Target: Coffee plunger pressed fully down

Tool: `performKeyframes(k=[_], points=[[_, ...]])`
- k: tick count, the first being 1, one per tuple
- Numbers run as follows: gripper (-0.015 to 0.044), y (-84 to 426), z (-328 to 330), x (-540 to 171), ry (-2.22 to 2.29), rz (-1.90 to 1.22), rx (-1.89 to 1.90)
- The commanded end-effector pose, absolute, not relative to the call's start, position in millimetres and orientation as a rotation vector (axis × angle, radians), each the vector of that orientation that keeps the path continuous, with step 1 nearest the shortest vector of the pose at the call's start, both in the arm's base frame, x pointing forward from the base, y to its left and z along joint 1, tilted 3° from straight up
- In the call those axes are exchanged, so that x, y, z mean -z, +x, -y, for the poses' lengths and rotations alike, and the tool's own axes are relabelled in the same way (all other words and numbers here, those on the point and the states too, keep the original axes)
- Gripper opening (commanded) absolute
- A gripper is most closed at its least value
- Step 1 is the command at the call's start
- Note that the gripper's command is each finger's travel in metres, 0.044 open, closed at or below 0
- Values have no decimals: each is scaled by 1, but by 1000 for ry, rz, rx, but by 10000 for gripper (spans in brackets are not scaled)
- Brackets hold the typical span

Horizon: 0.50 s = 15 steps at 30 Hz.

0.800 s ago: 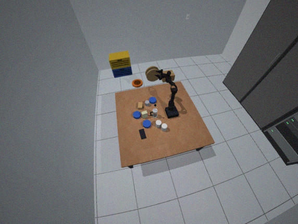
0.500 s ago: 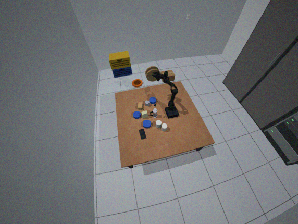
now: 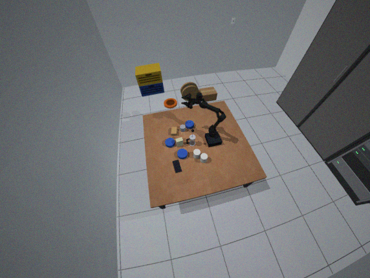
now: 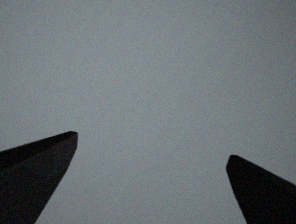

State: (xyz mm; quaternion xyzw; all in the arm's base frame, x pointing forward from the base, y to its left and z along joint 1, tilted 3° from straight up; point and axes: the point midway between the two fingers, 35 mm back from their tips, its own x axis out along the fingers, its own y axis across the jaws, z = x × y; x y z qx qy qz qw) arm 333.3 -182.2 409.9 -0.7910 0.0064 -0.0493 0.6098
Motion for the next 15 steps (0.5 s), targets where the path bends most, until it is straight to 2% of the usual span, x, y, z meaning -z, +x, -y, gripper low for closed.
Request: performKeyframes(k=[1, 8, 15], points=[[440, 338, 112, -393, -1375, -46, -9], [440, 321, 38, -371, -945, -135, -135], [440, 282, -20, -341, -562, -283, -221]])
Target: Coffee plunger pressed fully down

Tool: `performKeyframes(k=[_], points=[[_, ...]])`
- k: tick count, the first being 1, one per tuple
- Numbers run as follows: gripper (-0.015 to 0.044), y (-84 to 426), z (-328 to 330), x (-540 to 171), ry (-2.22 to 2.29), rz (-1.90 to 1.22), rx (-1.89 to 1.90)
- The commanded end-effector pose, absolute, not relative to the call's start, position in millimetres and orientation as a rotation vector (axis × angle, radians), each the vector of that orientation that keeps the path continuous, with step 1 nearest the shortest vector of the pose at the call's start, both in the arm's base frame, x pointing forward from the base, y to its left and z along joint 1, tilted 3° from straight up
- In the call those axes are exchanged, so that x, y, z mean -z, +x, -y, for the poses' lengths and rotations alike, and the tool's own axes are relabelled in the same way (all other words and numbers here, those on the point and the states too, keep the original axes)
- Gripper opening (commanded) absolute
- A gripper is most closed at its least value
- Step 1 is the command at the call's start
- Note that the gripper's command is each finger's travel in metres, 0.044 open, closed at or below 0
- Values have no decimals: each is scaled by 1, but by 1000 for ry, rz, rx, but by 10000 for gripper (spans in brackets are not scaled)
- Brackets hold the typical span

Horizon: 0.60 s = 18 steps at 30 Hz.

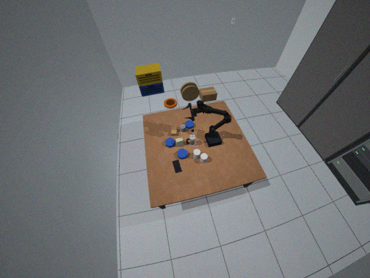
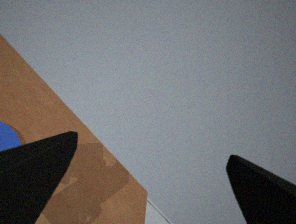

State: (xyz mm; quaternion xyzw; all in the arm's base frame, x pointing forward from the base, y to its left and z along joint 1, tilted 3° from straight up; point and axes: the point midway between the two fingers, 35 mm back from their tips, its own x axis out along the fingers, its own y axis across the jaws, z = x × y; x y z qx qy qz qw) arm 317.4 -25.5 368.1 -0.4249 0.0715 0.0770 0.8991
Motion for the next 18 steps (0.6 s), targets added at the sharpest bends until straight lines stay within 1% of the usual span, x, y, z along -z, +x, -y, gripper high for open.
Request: performKeyframes(k=[1, 6, 11, 15, 18], points=[[440, 274, -27, -336, -513, -307, -228], [440, 236, -51, -313, -286, -433, -242], [440, 199, -60, -291, -109, -544, -222], [440, 197, -59, -281, -102, -548, -220], [440, 197, -58, -260, -102, -548, -220]])
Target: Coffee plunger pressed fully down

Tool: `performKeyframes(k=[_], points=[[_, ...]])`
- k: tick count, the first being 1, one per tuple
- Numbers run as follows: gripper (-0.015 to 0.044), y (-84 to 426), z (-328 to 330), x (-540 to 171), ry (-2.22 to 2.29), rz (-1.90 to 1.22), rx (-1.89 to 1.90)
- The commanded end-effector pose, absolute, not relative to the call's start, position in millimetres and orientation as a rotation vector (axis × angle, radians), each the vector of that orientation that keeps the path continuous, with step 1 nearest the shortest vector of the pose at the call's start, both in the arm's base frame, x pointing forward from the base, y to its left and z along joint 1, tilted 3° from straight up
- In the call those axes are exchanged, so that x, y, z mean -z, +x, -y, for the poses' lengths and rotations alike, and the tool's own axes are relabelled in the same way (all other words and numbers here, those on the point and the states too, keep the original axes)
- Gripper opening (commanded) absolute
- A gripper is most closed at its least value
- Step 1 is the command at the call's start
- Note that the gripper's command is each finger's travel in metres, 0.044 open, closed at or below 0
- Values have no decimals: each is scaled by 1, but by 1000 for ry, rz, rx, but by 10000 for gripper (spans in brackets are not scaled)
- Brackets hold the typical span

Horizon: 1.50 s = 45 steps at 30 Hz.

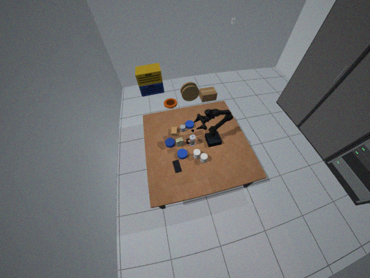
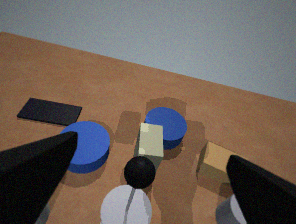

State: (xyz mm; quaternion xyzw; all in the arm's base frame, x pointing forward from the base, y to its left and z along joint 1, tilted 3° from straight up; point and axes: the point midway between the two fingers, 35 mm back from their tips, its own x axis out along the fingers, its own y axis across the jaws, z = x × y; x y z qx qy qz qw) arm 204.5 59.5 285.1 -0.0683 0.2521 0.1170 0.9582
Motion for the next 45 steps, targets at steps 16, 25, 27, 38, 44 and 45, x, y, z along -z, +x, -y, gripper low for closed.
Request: performKeyframes(k=[16, 25, 27, 38, 44, 45], points=[[440, 208, -59, -226, -101, -547, -215], [440, 220, -61, -219, -101, -546, -215], [440, 223, -62, -217, -101, -546, -215], [414, 233, -63, -209, -101, -545, -214], [256, 233, -63, -209, -101, -545, -214], [230, 233, -63, -209, -101, -545, -214]])
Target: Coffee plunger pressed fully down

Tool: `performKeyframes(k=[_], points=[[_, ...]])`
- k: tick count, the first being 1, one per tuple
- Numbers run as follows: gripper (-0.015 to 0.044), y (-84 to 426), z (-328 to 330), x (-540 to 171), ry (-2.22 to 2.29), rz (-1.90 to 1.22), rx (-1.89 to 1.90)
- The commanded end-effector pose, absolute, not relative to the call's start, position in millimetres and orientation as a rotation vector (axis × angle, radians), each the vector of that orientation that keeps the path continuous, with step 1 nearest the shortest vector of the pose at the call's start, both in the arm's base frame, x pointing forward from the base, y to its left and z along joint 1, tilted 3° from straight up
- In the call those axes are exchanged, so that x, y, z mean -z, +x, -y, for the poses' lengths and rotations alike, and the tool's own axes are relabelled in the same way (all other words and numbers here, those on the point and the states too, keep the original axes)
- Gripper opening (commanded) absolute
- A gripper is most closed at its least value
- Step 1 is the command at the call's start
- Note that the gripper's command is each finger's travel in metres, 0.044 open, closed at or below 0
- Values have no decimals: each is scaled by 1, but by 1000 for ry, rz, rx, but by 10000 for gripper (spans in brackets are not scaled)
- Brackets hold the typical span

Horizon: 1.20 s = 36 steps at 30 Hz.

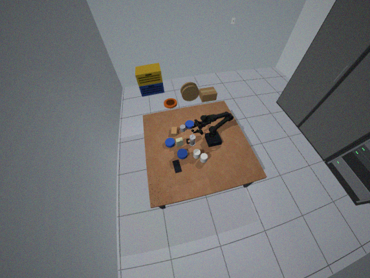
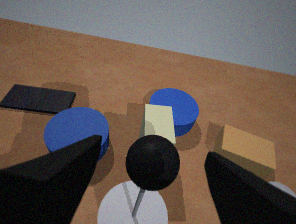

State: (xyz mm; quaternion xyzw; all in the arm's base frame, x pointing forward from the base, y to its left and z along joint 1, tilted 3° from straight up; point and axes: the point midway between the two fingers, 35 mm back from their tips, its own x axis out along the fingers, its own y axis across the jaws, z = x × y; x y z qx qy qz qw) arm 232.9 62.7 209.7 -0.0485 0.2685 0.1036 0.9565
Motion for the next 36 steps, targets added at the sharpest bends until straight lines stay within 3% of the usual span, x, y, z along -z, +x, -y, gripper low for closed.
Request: performKeyframes(k=[1, 5, 36], points=[[204, 233, -63, -209, -101, -545, -214], [122, 233, -63, -209, -101, -545, -214], [122, 237, -63, -177, -101, -544, -214]])
